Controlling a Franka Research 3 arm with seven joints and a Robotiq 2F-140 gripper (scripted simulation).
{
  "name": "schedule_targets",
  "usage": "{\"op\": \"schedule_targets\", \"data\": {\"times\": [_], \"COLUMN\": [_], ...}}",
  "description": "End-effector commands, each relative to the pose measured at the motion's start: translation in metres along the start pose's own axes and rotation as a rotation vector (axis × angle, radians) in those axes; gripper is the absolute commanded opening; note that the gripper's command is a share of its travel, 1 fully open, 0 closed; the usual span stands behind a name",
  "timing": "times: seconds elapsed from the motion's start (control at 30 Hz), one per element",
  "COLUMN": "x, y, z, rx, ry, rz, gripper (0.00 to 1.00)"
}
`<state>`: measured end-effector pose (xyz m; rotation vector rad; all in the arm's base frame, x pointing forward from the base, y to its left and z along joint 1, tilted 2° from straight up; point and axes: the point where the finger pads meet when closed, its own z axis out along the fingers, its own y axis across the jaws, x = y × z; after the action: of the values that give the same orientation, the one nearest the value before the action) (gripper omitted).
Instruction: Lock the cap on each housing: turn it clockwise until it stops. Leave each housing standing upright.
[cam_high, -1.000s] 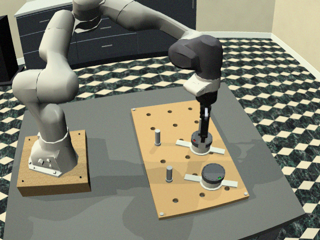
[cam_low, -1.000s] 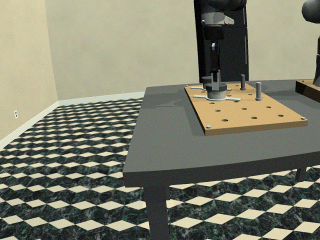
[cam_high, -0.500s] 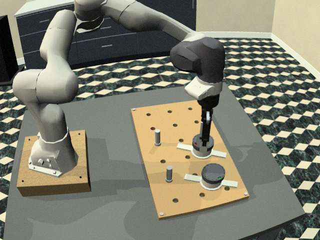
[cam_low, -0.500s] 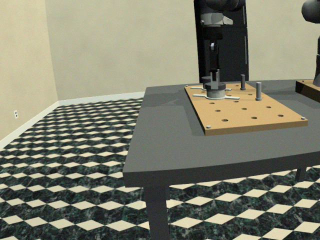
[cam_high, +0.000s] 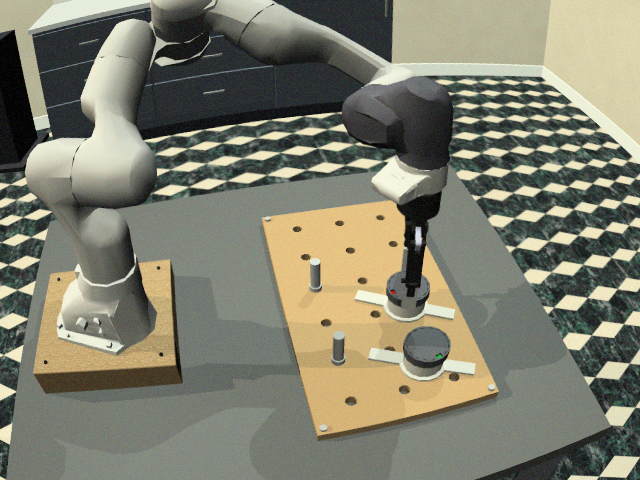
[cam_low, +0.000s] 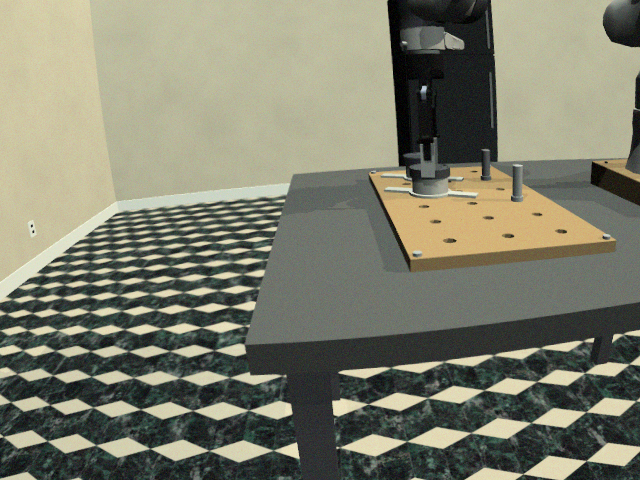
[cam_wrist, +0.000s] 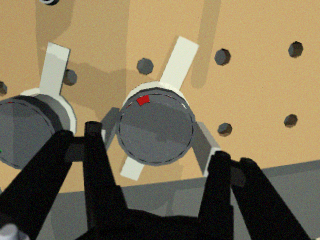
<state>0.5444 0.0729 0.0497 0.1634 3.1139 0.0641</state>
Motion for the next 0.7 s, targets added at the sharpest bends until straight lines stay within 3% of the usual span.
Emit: {"op": "schedule_targets", "data": {"times": [0.0, 0.67], "x": [-0.0002, -0.0012], "y": [-0.0017, -0.0049], "z": [0.0006, 0.0006], "rx": [0.004, 0.004], "ry": [0.001, 0.001], "rz": [-0.017, -0.017], "gripper": [0.10, 0.10]}}
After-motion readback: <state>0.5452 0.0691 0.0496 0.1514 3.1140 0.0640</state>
